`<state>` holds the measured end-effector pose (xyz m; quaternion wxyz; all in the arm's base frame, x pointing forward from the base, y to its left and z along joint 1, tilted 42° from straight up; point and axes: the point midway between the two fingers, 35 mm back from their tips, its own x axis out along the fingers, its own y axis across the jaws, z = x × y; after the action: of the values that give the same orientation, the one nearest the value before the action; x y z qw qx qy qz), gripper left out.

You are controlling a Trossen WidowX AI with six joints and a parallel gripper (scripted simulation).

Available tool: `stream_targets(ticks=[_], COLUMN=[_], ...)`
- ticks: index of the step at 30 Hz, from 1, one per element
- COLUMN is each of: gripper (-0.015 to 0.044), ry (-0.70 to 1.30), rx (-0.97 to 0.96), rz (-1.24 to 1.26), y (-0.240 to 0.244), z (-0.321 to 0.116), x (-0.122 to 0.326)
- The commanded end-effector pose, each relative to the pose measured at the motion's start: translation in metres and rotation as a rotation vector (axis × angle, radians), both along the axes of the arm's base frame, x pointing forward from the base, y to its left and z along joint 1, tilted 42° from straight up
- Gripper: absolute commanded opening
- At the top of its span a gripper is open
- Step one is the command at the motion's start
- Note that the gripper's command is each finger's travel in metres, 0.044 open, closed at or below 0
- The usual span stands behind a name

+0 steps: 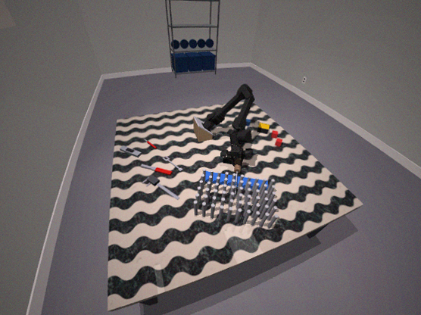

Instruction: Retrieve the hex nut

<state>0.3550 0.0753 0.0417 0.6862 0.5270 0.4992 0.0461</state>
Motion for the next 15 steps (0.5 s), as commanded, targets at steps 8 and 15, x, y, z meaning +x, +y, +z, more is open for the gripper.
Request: stream_targets(ticks=[8, 15], gripper=[0.0000, 0.0000], ry=[0.000, 0.000], rx=[0.000, 0.001], rz=[-0.004, -0.004], y=[0.0023, 0.0039], z=[0.0025, 0.0037], x=[-0.0067, -0.0102])
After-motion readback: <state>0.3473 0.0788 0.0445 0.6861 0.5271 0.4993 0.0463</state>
